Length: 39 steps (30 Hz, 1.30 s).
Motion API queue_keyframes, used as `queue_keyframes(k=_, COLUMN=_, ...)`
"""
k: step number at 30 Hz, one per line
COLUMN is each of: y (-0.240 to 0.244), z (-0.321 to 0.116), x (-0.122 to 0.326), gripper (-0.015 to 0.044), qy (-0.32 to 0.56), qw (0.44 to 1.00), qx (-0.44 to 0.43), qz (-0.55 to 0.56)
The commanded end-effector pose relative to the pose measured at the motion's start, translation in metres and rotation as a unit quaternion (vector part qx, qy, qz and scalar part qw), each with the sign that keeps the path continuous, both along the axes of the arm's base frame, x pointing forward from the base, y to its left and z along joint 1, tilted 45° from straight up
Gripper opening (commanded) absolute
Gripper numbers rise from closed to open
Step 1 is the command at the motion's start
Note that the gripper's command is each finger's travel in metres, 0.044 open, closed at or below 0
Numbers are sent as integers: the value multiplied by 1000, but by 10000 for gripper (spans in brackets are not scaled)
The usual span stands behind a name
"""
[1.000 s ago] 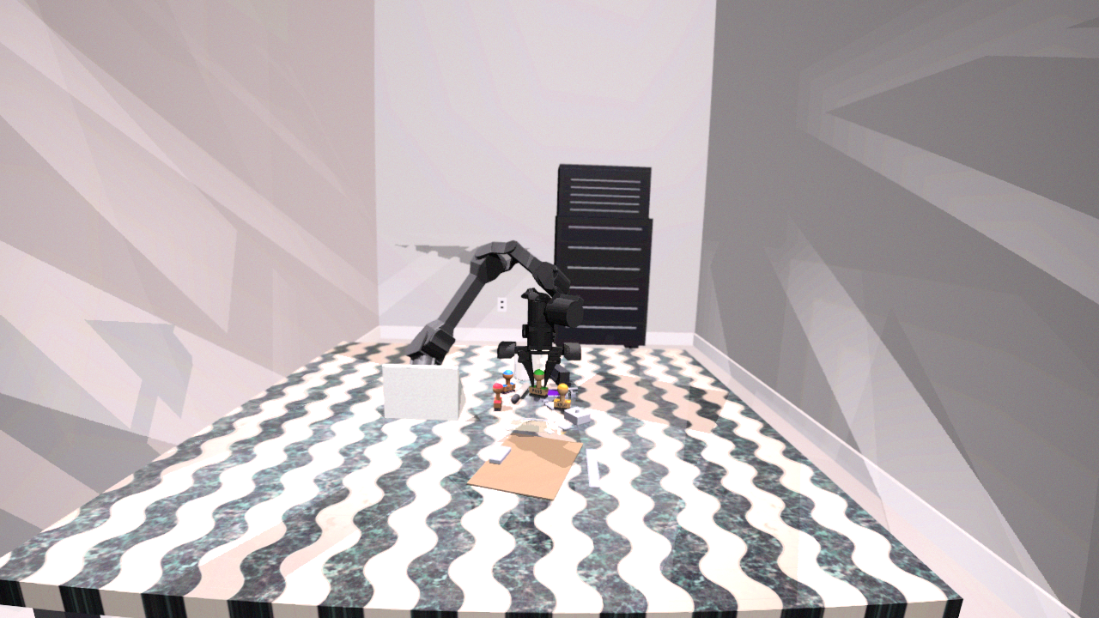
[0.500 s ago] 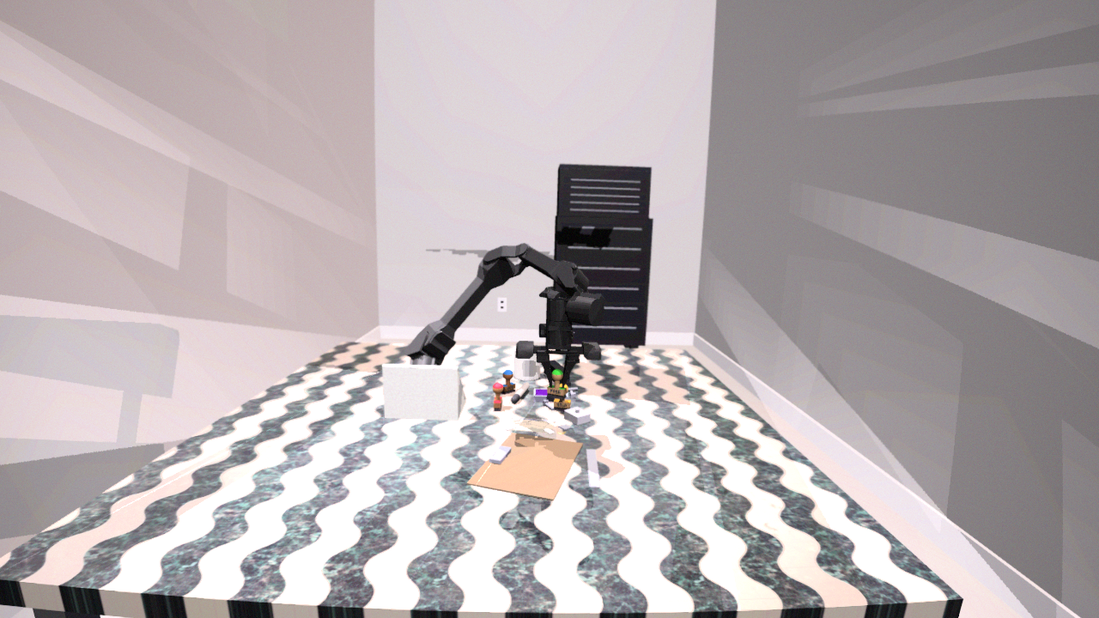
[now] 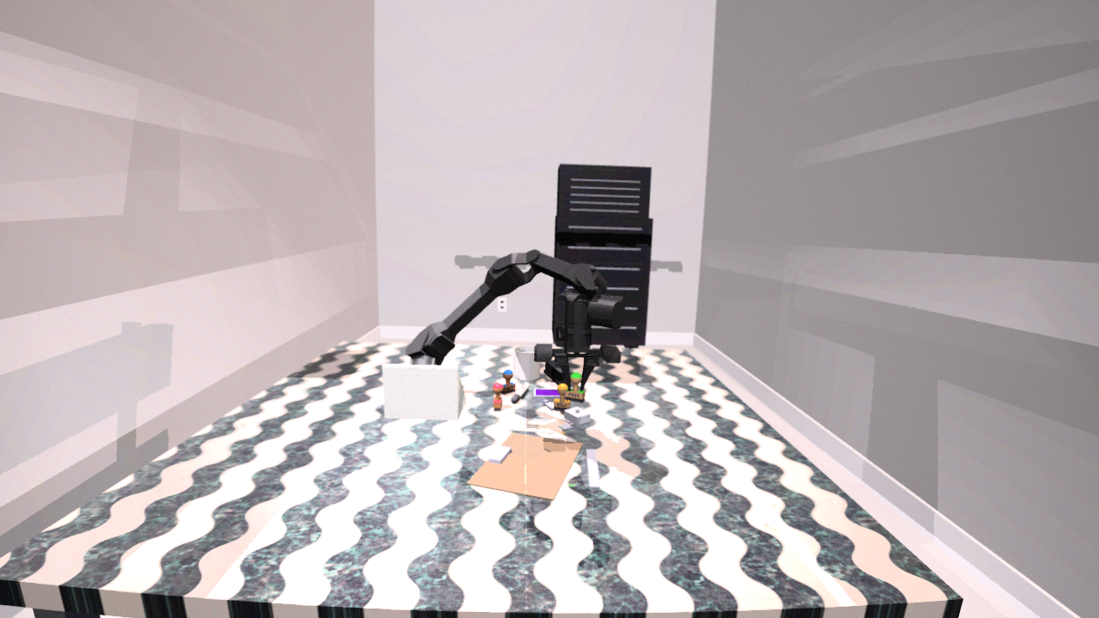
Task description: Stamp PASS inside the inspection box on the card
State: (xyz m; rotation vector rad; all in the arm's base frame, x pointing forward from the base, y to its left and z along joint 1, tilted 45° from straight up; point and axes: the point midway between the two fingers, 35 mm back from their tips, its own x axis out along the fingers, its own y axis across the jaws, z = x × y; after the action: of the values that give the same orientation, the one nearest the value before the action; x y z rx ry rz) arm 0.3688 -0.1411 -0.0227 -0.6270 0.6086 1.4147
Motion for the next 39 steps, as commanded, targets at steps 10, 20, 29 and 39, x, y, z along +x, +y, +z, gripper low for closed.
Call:
queue_keyframes(k=10, y=5, z=-11, x=12, gripper=0, qy=1, qw=1000, qx=2, qz=-2)
queue_keyframes(k=20, y=16, z=-23, x=14, gripper=0, qy=1, qw=1000, qx=2, qz=-2)
queue_keyframes(k=29, y=26, z=-33, x=15, gripper=0, qy=1, qw=1000, qx=3, qz=-2)
queue_keyframes(k=39, y=38, z=-44, x=15, gripper=0, qy=1, qw=1000, qx=3, qz=-2)
